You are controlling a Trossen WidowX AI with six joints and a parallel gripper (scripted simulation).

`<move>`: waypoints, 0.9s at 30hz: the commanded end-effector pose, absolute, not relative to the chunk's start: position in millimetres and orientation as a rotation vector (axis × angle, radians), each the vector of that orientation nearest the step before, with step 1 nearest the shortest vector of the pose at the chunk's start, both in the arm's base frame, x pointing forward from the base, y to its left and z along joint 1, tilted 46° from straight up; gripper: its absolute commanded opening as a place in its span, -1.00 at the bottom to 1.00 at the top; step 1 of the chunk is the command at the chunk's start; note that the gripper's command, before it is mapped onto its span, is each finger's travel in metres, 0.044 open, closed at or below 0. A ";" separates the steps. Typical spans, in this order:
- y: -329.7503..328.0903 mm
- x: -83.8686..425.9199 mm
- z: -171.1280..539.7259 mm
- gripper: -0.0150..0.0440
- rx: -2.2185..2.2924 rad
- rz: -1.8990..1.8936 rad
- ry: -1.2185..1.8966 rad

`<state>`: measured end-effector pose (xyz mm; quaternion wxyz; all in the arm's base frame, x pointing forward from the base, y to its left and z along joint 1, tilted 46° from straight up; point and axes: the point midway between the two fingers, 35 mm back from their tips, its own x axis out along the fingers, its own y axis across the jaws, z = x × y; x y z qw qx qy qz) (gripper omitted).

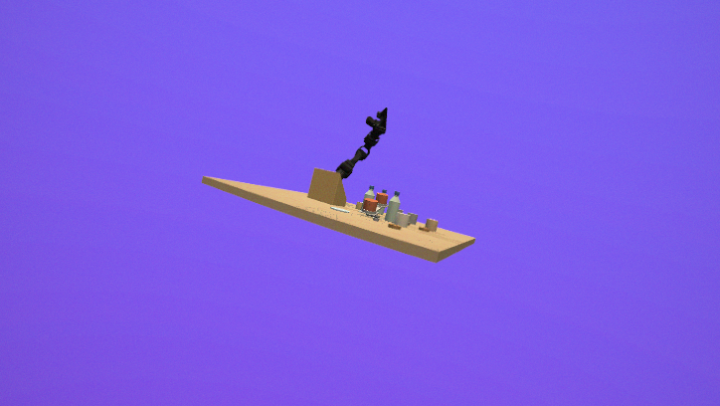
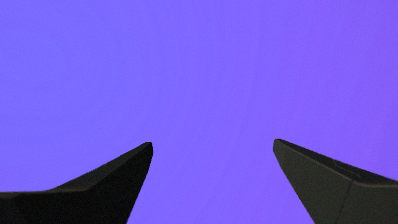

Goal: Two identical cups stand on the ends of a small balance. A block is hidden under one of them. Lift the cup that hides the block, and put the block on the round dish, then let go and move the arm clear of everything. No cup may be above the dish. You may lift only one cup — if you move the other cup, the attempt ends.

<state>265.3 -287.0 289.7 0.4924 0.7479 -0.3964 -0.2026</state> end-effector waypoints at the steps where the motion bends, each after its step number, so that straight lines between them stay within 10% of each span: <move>1: -288.1 270.6 272.1 1.00 1.751 -0.580 -0.843; 27: -271.1 280.0 153.8 1.00 1.332 -0.847 -0.021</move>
